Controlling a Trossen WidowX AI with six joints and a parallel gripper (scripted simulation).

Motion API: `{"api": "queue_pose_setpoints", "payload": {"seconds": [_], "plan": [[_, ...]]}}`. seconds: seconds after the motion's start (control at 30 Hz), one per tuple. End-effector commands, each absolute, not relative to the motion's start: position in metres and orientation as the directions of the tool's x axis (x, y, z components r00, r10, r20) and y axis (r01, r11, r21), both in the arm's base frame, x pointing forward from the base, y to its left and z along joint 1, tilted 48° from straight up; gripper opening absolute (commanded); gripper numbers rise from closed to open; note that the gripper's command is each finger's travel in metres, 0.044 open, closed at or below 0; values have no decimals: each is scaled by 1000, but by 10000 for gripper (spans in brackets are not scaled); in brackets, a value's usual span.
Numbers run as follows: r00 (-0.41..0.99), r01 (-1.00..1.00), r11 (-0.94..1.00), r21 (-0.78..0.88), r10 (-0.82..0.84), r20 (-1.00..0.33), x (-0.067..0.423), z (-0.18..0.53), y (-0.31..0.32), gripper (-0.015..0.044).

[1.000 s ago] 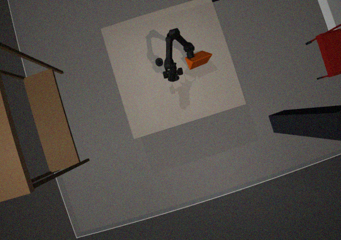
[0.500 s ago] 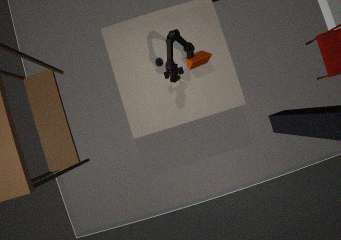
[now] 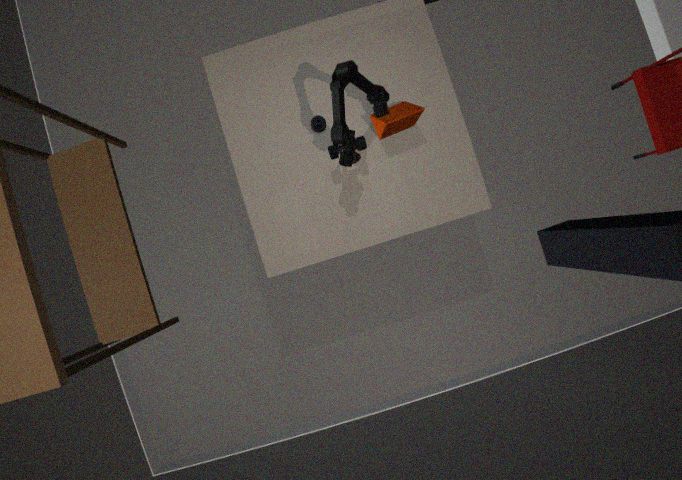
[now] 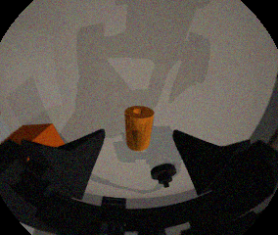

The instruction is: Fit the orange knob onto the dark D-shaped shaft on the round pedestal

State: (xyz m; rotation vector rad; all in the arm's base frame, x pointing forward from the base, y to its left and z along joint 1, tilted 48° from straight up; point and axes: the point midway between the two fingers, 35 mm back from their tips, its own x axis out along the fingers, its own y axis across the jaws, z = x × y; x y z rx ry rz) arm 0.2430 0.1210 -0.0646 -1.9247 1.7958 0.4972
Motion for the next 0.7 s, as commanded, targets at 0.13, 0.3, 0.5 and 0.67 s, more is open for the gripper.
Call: {"api": "queue_pose_setpoints", "payload": {"seconds": [0.13,0.3,0.5,0.67], "plan": [[83,-996,-46,-81,-833,-548,245,-74,109,440],[84,-996,-46,-81,-833,-547,245,-80,103,440],[84,-996,-46,-82,-833,-546,246,-86,95,440],[84,-996,-46,-82,-833,-546,246,-86,95,361]]}}
